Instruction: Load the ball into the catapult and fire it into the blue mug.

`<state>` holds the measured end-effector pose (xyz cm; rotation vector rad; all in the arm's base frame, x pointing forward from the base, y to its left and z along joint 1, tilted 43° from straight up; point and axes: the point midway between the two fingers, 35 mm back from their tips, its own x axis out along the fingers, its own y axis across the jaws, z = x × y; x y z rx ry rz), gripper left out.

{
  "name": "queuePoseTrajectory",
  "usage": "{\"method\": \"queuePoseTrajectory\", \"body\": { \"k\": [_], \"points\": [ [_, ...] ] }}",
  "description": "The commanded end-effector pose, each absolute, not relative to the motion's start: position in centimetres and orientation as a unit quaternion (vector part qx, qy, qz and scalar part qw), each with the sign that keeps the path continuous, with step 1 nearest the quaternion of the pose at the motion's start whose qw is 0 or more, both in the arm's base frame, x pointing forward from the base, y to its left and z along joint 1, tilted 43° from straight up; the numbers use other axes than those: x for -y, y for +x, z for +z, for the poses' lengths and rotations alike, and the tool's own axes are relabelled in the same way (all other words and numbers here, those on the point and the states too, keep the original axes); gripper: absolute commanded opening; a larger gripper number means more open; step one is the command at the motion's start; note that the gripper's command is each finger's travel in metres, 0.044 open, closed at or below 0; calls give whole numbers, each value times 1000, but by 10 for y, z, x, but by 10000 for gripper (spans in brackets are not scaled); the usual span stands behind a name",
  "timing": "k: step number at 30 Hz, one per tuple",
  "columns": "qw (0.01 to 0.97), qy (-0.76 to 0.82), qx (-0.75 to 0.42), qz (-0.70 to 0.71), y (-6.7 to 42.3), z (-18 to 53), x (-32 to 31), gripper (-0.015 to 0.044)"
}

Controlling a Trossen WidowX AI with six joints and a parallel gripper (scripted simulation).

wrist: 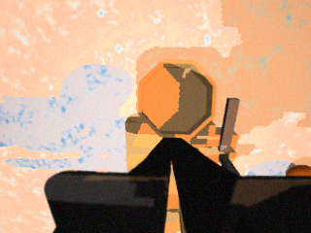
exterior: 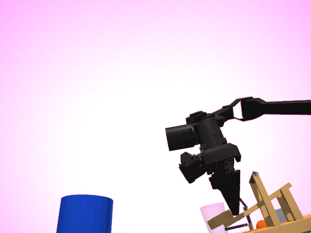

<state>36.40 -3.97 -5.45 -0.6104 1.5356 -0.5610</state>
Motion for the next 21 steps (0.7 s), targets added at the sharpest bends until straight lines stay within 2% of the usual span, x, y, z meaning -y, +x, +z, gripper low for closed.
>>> {"method": "queuePoseTrajectory", "body": {
  "k": [1, 6, 13, 16, 21],
  "points": [
    [643, -266, -674, -247, 368, -51, 36, 52],
    [639, -267, -677, -250, 389, -23, 12, 184],
    [638, -266, -679, -247, 383, -32, 19, 368],
    [641, -265, -677, -246, 389, -7, -6, 440],
    [644, -264, -674, -246, 390, 44, -53, 440]
  ]
}}
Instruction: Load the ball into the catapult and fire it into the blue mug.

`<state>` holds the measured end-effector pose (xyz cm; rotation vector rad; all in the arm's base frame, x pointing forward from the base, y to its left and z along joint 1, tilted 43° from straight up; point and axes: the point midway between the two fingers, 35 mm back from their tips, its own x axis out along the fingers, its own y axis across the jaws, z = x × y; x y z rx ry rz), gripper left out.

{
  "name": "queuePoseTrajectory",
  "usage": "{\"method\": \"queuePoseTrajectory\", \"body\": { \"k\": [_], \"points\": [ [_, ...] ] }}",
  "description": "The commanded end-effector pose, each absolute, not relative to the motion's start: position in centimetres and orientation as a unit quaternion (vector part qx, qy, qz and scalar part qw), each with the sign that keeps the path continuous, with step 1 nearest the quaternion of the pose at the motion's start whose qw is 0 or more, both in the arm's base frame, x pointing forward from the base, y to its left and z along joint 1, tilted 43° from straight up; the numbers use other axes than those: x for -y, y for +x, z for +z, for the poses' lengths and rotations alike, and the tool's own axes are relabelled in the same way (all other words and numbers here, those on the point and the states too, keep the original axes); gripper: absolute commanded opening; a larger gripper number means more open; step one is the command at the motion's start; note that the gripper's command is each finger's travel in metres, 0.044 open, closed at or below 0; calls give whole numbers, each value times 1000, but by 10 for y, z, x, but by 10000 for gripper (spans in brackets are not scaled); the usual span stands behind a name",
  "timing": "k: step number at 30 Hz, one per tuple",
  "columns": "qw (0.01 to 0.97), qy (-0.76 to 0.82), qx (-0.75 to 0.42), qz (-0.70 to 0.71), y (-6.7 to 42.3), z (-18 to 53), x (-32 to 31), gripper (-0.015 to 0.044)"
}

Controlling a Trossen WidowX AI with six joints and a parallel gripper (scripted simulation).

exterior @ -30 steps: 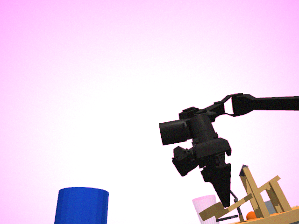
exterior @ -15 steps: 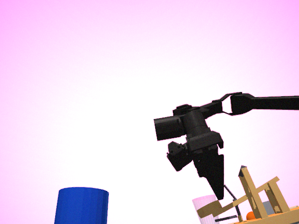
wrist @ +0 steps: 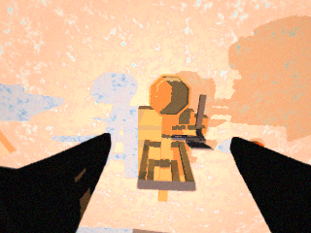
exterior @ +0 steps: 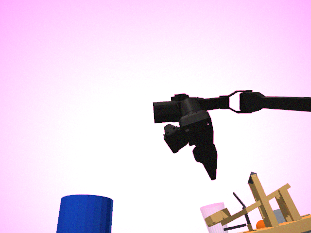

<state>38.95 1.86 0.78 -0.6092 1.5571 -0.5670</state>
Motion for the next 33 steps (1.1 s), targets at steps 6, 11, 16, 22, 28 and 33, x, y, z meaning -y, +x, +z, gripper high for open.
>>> {"method": "queuePoseTrajectory", "body": {
  "k": [6, 11, 16, 22, 28, 33],
  "points": [
    [641, -267, -676, -246, 372, 23, -35, 440],
    [640, -265, -677, -249, 328, 19, -28, 440],
    [638, -264, -678, -252, 281, 13, -18, 440],
    [638, -264, -678, -253, 274, 12, -16, 440],
    [638, -264, -678, -253, 272, -20, 14, 440],
    [638, -264, -678, -253, 271, -22, 16, 440]
  ]
}}
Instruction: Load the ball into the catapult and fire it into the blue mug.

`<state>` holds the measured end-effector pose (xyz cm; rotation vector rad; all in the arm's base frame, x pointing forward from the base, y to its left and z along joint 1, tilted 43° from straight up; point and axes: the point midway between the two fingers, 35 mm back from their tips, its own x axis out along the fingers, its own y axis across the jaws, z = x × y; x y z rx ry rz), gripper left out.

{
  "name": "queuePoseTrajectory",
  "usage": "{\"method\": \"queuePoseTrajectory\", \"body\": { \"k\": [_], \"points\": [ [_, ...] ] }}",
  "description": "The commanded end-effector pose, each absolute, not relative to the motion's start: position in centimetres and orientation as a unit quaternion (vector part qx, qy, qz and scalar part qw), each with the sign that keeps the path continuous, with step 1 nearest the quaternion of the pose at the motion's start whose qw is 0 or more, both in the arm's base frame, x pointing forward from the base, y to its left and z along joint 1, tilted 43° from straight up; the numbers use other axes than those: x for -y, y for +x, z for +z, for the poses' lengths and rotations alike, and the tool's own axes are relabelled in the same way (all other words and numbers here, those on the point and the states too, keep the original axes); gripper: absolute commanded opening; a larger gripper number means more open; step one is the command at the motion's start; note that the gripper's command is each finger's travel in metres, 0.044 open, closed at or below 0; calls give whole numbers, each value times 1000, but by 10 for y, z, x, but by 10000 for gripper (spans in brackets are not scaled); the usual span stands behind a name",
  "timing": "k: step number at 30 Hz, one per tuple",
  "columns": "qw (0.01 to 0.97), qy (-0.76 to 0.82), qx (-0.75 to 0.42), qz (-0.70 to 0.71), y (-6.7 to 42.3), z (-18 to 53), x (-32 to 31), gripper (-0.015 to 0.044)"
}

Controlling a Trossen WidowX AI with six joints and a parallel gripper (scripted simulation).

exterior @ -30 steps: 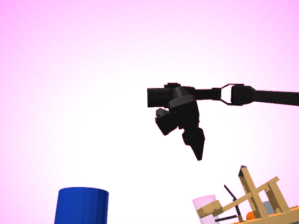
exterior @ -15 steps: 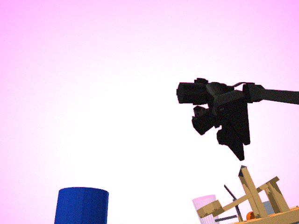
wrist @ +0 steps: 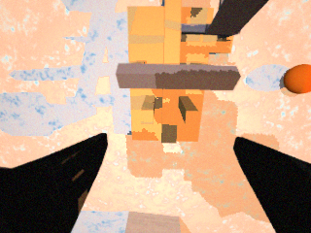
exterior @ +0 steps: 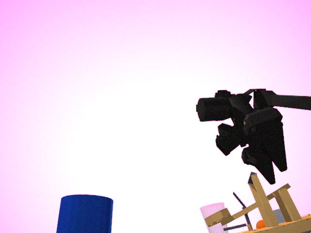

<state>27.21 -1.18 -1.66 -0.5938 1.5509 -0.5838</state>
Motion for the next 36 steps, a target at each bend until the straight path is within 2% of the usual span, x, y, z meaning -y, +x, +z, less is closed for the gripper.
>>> {"method": "queuePoseTrajectory", "body": {
  "k": [1, 36],
  "points": [
    [638, -264, -678, -253, 271, -22, 16, 440],
    [637, -265, -677, -254, 269, -60, 53, 440]
  ]
}}
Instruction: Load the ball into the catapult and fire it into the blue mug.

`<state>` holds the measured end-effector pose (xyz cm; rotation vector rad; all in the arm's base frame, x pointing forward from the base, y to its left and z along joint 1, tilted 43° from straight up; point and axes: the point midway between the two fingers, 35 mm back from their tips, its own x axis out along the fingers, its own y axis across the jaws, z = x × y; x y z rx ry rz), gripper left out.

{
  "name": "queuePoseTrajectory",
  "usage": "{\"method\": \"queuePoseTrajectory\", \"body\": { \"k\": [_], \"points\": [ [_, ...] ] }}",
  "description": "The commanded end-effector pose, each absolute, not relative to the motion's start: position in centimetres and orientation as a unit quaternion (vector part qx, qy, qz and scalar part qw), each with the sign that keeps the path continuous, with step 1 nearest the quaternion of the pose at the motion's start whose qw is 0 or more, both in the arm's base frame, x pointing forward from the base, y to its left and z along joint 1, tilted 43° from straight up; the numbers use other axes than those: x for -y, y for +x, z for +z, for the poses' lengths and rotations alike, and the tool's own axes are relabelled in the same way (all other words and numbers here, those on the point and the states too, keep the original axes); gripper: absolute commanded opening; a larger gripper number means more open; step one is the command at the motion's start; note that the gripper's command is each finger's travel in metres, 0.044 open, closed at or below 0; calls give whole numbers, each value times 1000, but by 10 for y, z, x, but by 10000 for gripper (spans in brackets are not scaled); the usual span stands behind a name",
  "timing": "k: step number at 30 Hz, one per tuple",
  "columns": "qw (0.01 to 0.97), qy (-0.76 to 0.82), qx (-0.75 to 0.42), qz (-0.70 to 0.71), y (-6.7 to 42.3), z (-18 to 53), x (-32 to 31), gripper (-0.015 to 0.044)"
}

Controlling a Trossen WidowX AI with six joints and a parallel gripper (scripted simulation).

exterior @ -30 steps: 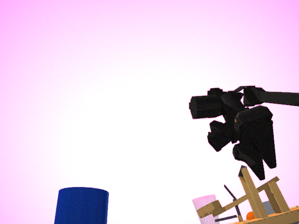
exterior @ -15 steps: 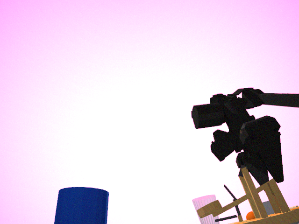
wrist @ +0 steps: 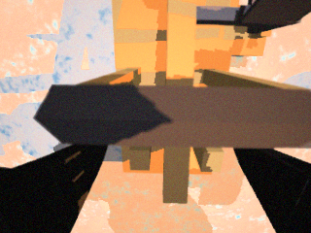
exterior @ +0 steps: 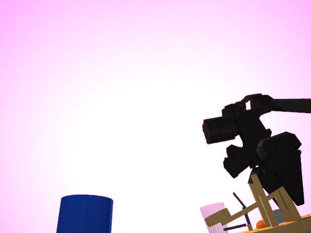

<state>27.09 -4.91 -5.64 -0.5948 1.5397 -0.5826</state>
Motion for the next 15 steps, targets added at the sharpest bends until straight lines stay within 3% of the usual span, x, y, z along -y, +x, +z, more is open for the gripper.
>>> {"method": "queuePoseTrajectory", "body": {
  "k": [1, 2, 14, 15],
  "points": [
    [637, -265, -677, -254, 269, -60, 53, 440],
    [637, -265, -677, -254, 269, -60, 53, 440],
    [640, -261, -676, -256, 270, -58, 50, 125],
    [640, -261, -676, -256, 270, -58, 50, 118]
  ]
}}
